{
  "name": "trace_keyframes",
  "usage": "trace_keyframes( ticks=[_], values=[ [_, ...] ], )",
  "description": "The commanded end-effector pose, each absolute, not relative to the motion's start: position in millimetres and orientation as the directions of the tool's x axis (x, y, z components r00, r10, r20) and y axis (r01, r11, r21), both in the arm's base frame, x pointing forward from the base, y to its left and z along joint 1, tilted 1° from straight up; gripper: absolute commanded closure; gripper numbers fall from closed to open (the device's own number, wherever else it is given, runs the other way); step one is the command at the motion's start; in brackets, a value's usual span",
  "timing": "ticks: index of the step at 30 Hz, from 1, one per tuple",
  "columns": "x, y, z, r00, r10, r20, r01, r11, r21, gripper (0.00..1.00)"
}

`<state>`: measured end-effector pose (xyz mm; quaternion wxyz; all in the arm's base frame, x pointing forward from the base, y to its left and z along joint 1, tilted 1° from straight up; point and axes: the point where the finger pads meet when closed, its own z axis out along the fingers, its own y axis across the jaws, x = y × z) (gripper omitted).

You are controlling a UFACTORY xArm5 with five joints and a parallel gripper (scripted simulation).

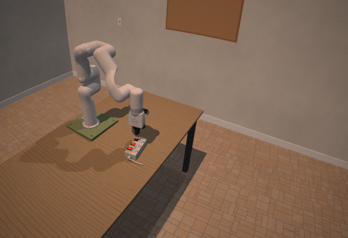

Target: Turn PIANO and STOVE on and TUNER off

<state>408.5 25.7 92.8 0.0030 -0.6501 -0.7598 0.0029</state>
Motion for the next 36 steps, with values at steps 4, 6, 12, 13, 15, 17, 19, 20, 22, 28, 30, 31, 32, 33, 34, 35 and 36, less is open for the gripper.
trace_keyframes(
  ticks=[4,6,12,13,15,17,19,20,22,28,30,31,32,33,34,35,36],
  values=[
    [409.6,25.7,89.4,-0.164,0.986,0.001,0.986,0.164,-0.006,1.00],
    [409.5,25.7,87.3,-0.168,0.986,0.001,0.986,0.168,-0.006,1.00],
    [409.4,25.6,80.2,-0.168,0.986,0.001,0.986,0.168,-0.006,1.00],
    [409.4,25.6,78.9,-0.168,0.986,0.001,0.986,0.168,-0.006,1.00],
    [409.4,25.6,78.9,-0.168,0.986,0.001,0.986,0.168,-0.006,1.00],
    [409.3,25.6,76.2,-0.168,0.986,0.001,0.986,0.168,-0.006,1.00],
    [409.3,25.6,73.5,-0.168,0.986,0.001,0.986,0.168,-0.006,1.00],
    [409.2,25.6,72.1,-0.168,0.986,0.001,0.986,0.168,-0.006,1.00],
    [409.1,25.6,69.4,-0.168,0.986,0.001,0.986,0.168,-0.006,1.00],
    [409.0,25.6,61.9,-0.168,0.986,0.001,0.986,0.168,-0.006,1.00],
    [408.9,25.7,59.7,-0.168,0.986,0.001,0.986,0.168,-0.006,1.00],
    [408.9,25.7,59.7,-0.168,0.986,0.001,0.986,0.168,-0.006,1.00],
    [408.9,25.7,59.7,-0.168,0.986,0.001,0.986,0.168,-0.006,1.00],
    [408.9,25.7,58.7,-0.168,0.986,0.001,0.986,0.168,-0.006,1.00],
    [408.9,25.7,57.8,-0.168,0.986,0.001,0.986,0.168,-0.006,1.00],
    [408.9,25.7,56.9,-0.168,0.986,0.001,0.986,0.168,-0.006,1.00],
    [408.9,25.7,56.1,-0.168,0.986,0.001,0.986,0.168,-0.006,1.00]
  ],
)
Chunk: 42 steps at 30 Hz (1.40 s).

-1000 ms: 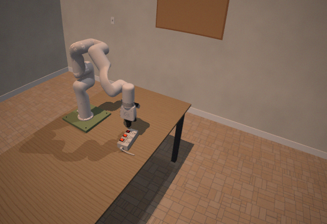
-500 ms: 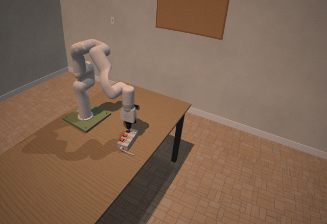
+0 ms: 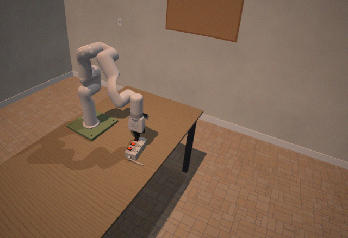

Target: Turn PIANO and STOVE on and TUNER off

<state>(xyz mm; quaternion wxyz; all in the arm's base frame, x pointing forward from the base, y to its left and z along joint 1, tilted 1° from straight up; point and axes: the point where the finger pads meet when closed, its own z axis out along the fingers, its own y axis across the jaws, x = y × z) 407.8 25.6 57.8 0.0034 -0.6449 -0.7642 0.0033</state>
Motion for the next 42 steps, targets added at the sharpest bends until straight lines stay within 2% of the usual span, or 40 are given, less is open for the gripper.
trace_keyframes(
  ticks=[1,42],
  values=[
    [408.8,25.7,55.4,-0.168,0.986,0.001,0.986,0.168,-0.006,1.00],
    [408.7,25.7,51.6,-0.168,0.986,0.001,0.986,0.168,-0.006,1.00]
  ],
)
